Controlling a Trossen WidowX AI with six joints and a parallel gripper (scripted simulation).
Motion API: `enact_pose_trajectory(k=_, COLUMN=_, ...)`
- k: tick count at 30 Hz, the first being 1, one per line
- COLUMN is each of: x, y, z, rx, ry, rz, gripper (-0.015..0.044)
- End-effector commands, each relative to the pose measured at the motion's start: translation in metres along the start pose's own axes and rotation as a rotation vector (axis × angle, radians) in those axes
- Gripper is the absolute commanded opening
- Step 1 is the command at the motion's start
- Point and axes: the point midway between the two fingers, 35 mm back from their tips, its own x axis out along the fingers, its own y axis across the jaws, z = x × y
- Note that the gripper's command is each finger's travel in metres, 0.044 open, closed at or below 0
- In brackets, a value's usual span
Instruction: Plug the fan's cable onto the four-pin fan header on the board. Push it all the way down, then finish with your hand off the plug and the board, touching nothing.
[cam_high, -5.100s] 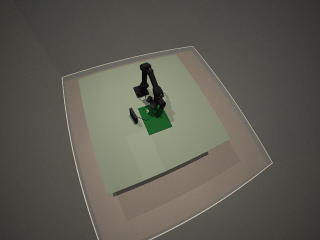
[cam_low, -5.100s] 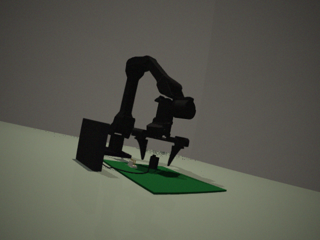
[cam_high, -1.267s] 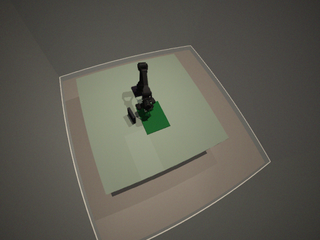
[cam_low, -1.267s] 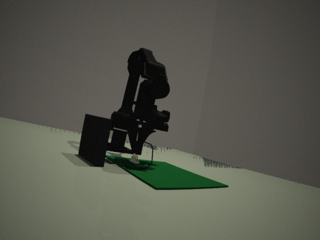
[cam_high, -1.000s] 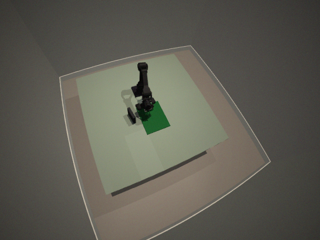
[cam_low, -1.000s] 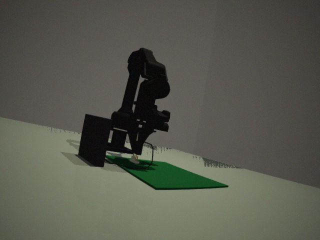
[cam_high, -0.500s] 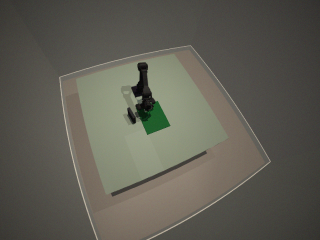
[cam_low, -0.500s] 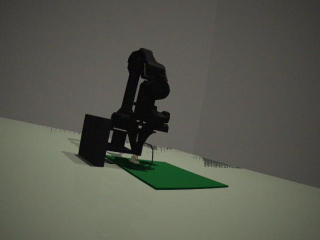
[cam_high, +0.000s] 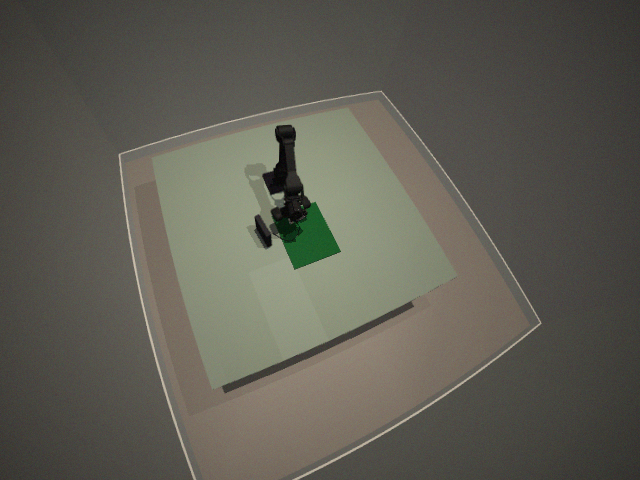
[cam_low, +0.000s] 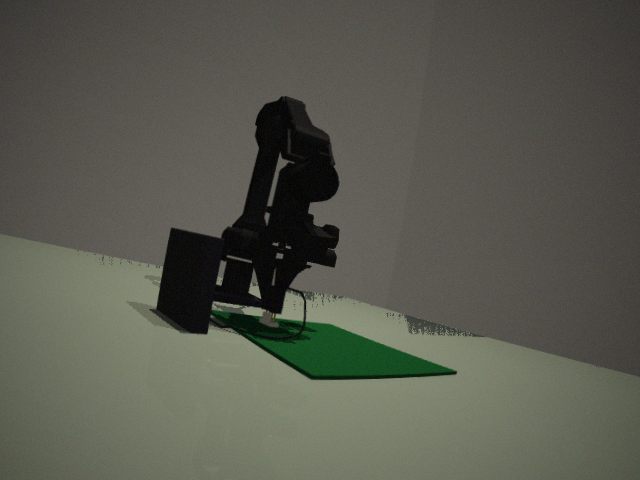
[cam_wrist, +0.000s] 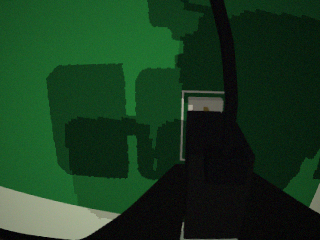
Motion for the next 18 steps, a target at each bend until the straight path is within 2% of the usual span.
enact_pose_trajectory(k=1, x=0.0008, y=0.0004, z=0.0007, rx=0.004, ry=-0.003, rz=0.003, gripper=0.0000)
enact_pose_trajectory(k=18, x=0.0105, y=0.0005, z=0.0007, rx=0.004, ry=-0.003, rz=0.003, gripper=0.0000)
